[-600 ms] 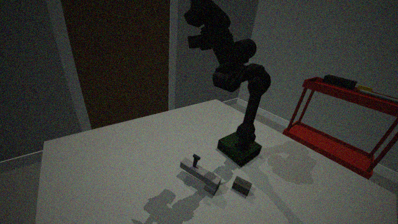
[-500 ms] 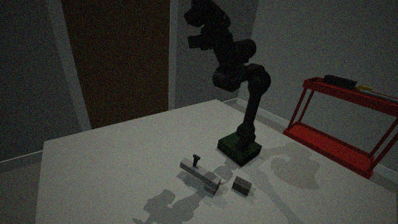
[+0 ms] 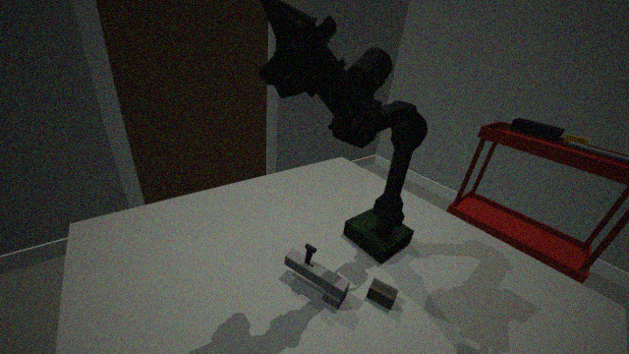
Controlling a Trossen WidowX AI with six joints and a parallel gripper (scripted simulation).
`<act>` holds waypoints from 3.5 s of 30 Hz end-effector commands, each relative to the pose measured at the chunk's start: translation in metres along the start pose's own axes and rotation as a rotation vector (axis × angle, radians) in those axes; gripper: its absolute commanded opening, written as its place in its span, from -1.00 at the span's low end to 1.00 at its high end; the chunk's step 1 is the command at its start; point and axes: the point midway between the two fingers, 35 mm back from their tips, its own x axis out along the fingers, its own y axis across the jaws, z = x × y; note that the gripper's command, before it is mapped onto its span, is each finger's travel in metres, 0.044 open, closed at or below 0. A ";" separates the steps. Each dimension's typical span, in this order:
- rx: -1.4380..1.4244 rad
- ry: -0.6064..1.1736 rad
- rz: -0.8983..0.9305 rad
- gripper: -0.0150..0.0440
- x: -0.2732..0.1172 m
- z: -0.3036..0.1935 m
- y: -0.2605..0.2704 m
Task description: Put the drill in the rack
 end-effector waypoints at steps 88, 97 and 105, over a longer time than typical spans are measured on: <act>-0.297 -1.766 -1.569 -0.49 -0.387 0.272 -0.059; -0.297 -1.766 -1.569 -0.49 -0.389 0.274 -0.059; -0.297 -1.766 -1.569 -0.49 -0.391 0.276 -0.060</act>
